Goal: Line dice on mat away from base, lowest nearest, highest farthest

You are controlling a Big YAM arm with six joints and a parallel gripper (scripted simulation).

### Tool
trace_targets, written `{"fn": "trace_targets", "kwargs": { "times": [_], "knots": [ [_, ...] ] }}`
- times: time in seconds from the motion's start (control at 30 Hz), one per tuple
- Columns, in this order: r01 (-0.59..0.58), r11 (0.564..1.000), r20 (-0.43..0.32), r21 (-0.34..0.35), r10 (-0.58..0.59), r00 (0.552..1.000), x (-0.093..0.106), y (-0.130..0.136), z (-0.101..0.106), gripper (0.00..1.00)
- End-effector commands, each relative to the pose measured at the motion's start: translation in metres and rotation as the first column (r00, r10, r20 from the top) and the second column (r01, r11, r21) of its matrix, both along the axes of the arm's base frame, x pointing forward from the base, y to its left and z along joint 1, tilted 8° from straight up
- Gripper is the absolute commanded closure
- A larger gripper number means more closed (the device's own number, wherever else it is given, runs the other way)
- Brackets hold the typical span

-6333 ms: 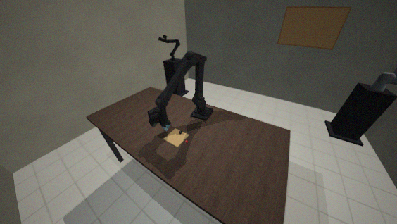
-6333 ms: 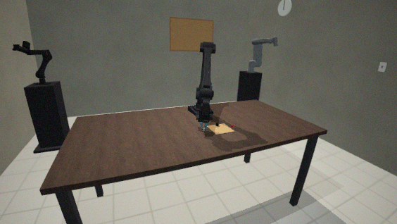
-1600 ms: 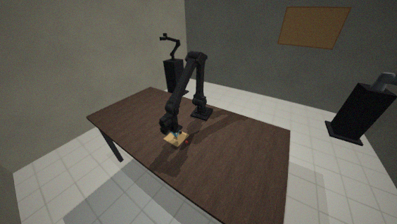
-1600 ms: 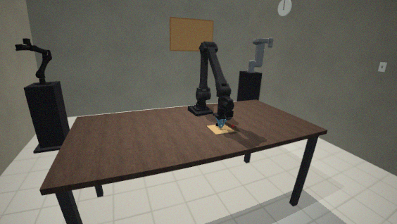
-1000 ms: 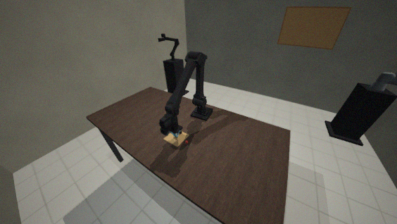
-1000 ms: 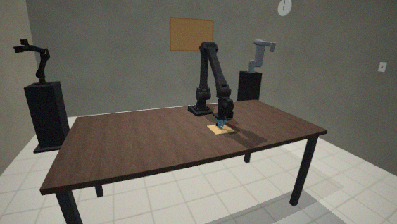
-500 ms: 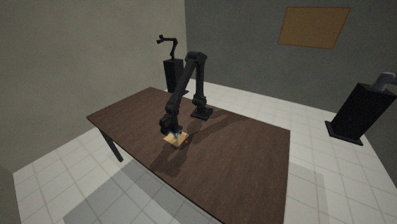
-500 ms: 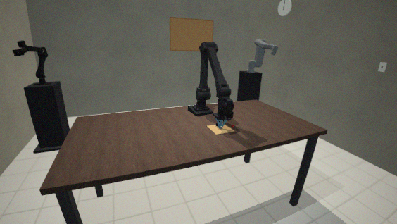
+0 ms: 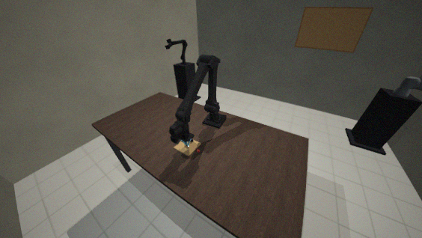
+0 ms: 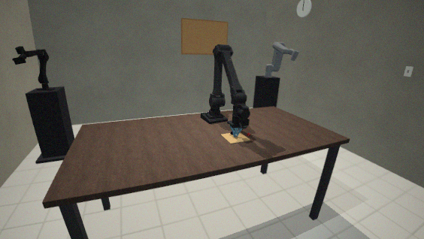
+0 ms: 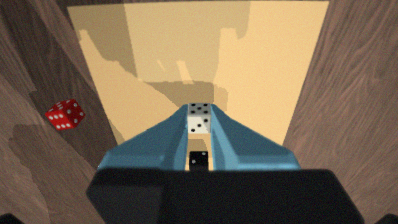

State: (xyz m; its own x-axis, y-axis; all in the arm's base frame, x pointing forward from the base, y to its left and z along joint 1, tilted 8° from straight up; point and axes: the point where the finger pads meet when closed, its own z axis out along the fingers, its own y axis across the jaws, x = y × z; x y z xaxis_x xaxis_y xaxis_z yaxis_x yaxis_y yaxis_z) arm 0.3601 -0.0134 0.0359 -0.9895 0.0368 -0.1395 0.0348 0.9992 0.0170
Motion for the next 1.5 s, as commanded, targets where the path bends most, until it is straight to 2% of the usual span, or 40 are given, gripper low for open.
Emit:
{"fn": "trace_targets", "kwargs": {
  "times": [0.0, 0.23, 0.37, 0.63, 0.67, 1.03, 1.13, 1.23, 1.33, 1.47],
  "knots": [
    [0.000, 1.000, 0.009, -0.001, 0.000, 1.000, 0.004, 0.002, -0.002, 0.89],
    [0.000, 1.000, 0.009, -0.001, 0.000, 1.000, 0.004, 0.002, -0.002, 0.89],
    [0.000, 1.000, 0.009, -0.001, 0.000, 1.000, 0.004, 0.002, -0.002, 0.82],
    [0.000, 1.000, 0.009, -0.001, 0.000, 1.000, 0.004, 0.002, -0.002, 0.74],
    [0.000, 1.000, 0.009, -0.001, 0.000, 1.000, 0.004, 0.002, -0.002, 0.70],
    [0.000, 1.000, 0.009, -0.001, 0.000, 1.000, 0.004, 0.002, -0.002, 0.70],
    [0.000, 1.000, 0.020, -0.002, 0.000, 1.000, 0.006, 0.002, 0.010, 0.70],
    [0.000, 1.000, 0.065, -0.004, 0.000, 0.998, 0.021, 0.001, 0.032, 0.70],
    [0.000, 1.000, 0.065, -0.004, 0.000, 0.998, 0.021, 0.001, 0.035, 0.70],
    [0.000, 1.000, 0.067, -0.004, 0.000, 0.998, 0.018, -0.001, 0.054, 0.70]
  ]
}}
